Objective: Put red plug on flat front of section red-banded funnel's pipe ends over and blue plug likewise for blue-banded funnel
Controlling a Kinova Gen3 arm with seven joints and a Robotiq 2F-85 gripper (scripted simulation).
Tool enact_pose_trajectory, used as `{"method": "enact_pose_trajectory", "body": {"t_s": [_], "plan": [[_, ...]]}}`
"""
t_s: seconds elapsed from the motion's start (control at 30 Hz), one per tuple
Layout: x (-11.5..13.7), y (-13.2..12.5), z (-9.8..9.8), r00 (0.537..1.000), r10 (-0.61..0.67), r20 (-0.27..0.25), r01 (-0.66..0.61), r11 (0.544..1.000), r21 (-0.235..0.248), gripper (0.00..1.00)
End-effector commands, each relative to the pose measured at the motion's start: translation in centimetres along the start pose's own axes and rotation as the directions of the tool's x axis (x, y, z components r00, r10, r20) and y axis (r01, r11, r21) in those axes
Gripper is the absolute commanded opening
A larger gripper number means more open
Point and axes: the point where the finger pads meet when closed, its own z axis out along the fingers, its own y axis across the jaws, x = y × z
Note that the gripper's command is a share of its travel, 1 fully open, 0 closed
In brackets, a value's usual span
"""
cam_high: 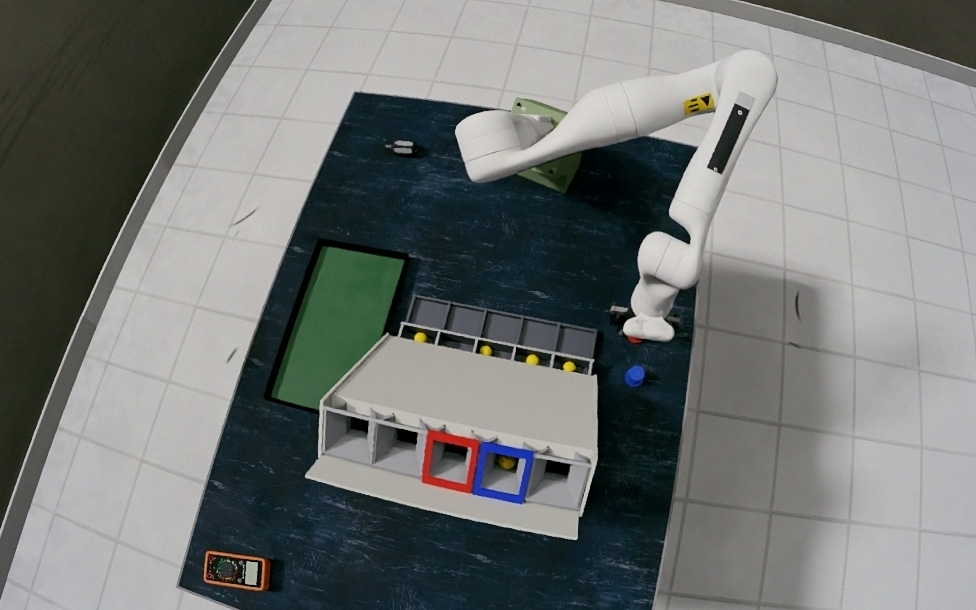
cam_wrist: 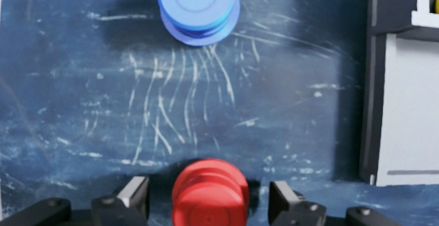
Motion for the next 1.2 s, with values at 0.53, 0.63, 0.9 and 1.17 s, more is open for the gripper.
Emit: {"method": "enact_pose_trajectory", "body": {"t_s": [0.53, 0.63, 0.9, 1.17], "plan": [[0.0, -0.1, -0.1, 1.000, 0.000, 0.000, 0.000, 1.000, 0.001, 0.00], [0.0, -0.1, -0.2, 1.000, 0.000, -0.001, 0.000, 1.000, 0.003, 0.00], [0.0, -0.1, -0.2, 1.000, 0.000, -0.001, 0.000, 1.000, 0.003, 0.00], [-0.2, -0.2, -7.2, 1.000, 0.000, -0.001, 0.000, 1.000, 0.003, 0.00]]}}
